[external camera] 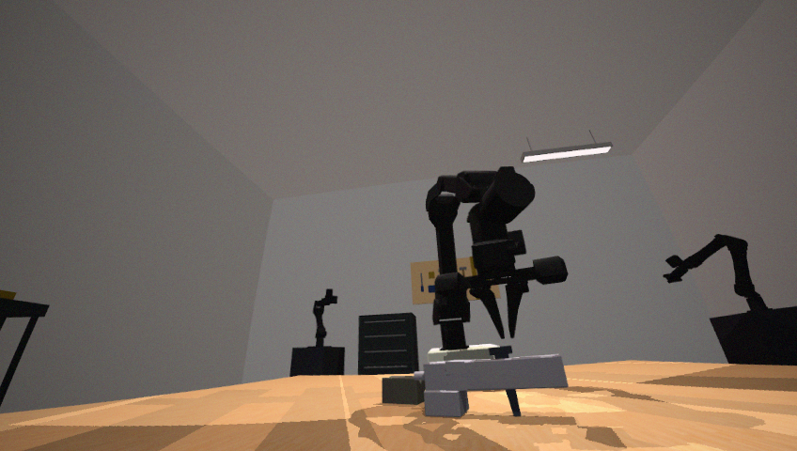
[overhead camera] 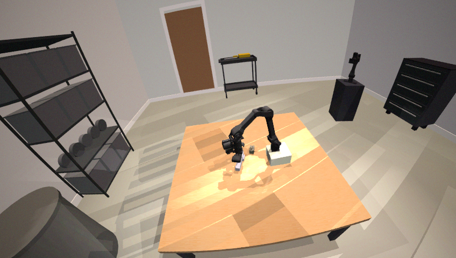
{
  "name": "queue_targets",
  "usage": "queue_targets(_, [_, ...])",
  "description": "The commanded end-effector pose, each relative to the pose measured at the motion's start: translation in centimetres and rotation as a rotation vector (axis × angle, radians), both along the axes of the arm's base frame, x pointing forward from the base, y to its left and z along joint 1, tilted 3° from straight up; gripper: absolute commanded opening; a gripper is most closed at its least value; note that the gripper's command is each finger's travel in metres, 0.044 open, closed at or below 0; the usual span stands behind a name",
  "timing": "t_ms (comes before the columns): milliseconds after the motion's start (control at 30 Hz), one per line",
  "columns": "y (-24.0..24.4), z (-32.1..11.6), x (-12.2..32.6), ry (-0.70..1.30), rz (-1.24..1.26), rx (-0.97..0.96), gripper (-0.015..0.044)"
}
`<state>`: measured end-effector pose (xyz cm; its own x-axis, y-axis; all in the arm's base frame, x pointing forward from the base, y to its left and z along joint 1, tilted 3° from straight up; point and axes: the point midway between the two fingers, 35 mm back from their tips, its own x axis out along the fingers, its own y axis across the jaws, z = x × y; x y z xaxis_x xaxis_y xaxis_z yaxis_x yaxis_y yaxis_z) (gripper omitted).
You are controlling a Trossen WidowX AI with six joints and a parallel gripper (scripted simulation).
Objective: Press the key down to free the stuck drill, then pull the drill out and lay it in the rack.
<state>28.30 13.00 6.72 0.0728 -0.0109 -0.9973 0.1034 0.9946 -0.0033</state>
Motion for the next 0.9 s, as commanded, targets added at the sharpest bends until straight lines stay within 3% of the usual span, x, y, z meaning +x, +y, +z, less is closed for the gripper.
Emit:
queue_targets(0, [0.3, 2.4, 0.5, -0.007, -0.001, 0.008, 0.0131])
queue_targets(167, [0.2, 7.1, 0.4, -0.007, -0.001, 0.008, 0.0263])
queue_targets(400, [-0.6, 6.3, 0.9, -0.024, 0.076, 0.004, 0.0440])
queue_targets(867, [-11.7, 0.8, 1.5, -0.023, 1.008, -0.089, 0.0440])
